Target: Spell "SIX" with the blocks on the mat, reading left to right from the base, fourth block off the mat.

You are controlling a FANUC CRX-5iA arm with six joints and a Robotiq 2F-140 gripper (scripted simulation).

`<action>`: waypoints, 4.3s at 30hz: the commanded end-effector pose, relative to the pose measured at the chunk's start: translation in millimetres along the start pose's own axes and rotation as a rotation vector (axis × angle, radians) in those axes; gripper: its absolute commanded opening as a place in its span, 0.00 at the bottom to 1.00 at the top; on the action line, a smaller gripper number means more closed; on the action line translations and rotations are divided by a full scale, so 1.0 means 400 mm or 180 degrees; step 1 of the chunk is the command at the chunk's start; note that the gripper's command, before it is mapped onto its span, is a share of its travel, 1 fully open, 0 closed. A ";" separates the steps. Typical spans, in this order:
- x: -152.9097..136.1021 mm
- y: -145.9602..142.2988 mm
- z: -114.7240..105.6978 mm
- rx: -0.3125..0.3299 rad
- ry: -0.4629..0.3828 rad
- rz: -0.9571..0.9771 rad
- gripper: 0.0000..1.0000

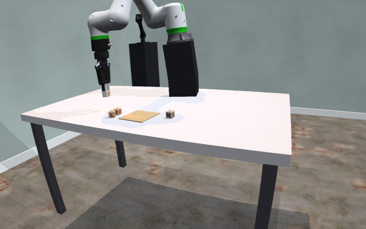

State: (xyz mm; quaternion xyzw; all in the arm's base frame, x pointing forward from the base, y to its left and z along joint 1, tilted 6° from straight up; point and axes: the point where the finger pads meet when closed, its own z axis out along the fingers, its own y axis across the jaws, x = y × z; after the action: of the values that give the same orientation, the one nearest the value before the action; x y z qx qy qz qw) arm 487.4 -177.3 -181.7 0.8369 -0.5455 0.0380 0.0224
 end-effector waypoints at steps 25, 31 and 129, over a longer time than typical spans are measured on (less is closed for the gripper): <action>0.001 0.000 0.027 0.0003 0.0058 0.2506 0.16; 0.001 0.000 0.032 0.0008 0.0058 0.3042 0.16; 0.020 0.035 0.073 0.2025 -0.2713 0.3617 0.16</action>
State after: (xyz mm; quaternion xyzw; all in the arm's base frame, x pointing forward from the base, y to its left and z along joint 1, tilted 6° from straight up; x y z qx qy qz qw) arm 478.9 -192.2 -206.9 0.3371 -0.8147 -0.1238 -0.4553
